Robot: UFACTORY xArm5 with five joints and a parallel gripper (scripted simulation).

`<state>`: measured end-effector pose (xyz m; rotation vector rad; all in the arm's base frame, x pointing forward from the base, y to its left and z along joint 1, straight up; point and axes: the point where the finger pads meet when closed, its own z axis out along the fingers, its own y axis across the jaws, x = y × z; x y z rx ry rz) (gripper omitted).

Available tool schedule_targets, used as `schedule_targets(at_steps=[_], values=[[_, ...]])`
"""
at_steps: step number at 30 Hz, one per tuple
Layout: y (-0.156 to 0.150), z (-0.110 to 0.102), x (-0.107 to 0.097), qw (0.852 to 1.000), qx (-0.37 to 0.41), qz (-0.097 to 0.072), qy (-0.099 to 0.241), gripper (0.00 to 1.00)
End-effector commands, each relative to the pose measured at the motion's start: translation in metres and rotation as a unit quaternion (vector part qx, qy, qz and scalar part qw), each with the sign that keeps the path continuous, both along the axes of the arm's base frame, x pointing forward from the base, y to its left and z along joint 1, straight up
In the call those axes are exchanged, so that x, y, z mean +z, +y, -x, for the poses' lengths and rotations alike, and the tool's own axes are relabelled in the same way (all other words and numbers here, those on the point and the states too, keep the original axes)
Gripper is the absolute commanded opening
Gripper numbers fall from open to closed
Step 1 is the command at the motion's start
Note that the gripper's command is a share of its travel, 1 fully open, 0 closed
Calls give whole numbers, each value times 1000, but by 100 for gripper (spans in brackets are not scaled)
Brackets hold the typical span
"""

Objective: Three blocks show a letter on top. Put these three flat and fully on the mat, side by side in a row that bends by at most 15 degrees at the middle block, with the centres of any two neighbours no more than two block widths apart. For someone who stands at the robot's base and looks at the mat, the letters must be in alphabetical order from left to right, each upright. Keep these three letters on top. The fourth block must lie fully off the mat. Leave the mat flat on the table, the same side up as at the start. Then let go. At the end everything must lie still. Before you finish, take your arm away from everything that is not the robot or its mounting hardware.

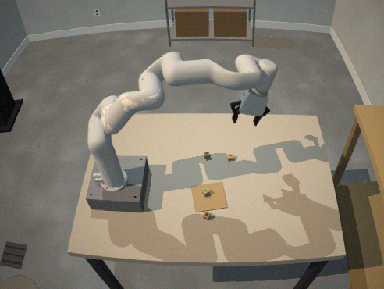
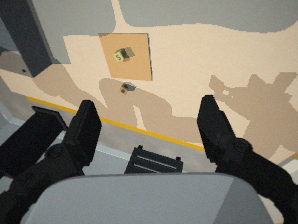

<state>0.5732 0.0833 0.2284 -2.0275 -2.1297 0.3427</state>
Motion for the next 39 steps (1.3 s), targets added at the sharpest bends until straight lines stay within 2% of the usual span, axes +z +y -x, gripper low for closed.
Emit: schedule_targets(at_steps=[1,3,4,7,9,10,16,24,26,27,31,39], values=[[-8,6,11,998,-63,12,-30,100],[-8,7,12,997,-67,13,-30,100],[-12,12,16,994,-100,19,-37,100],[-16,17,20,990,-135,26,-43,100],[-16,17,20,990,-135,26,-43,100],[-21,23,25,983,-172,34,-50,100],[-30,37,31,966,-245,46,-63,100],[-43,59,38,931,-351,62,-79,100],[-43,59,38,931,-351,62,-79,100],[-47,69,40,915,-388,67,-85,100],[-52,80,41,895,-431,73,-90,100],[-63,108,40,838,-529,82,-102,100]])
